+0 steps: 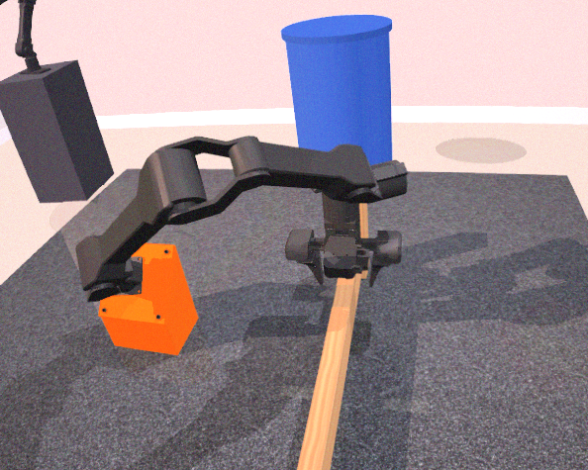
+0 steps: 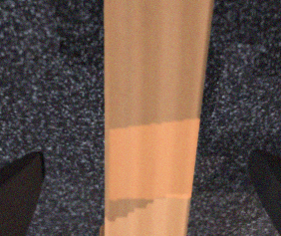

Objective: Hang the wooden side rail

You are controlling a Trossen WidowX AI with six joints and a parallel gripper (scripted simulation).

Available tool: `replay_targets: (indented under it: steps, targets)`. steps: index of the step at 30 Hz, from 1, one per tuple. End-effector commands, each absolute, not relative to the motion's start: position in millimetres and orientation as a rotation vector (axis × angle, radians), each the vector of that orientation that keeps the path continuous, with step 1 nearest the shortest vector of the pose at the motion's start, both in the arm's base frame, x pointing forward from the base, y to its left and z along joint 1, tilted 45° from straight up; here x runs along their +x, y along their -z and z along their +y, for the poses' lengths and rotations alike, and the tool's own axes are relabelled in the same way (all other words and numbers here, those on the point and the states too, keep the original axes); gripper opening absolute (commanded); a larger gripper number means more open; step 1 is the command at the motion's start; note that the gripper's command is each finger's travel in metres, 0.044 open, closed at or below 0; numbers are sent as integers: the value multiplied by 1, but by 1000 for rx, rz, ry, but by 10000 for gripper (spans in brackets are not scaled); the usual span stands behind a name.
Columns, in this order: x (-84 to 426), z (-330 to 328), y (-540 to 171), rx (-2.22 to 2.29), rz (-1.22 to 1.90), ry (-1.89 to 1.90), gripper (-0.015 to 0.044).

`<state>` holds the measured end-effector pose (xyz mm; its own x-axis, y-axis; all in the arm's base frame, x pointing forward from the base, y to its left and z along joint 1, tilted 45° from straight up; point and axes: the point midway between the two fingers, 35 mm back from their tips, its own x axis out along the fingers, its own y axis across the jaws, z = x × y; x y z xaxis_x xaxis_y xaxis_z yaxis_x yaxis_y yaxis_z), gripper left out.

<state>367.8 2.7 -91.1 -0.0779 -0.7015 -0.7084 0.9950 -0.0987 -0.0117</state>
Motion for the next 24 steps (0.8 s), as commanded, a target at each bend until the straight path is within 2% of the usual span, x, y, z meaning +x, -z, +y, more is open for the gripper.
replay_targets:
  steps: [1, 9, 24]
  targets:
    - [371, 12, 81, 662, 597, 1575, 440]
    - [368, -10, 60, 660, 597, 1576, 440]
    - [371, -8, 59, 673, 590, 1573, 440]
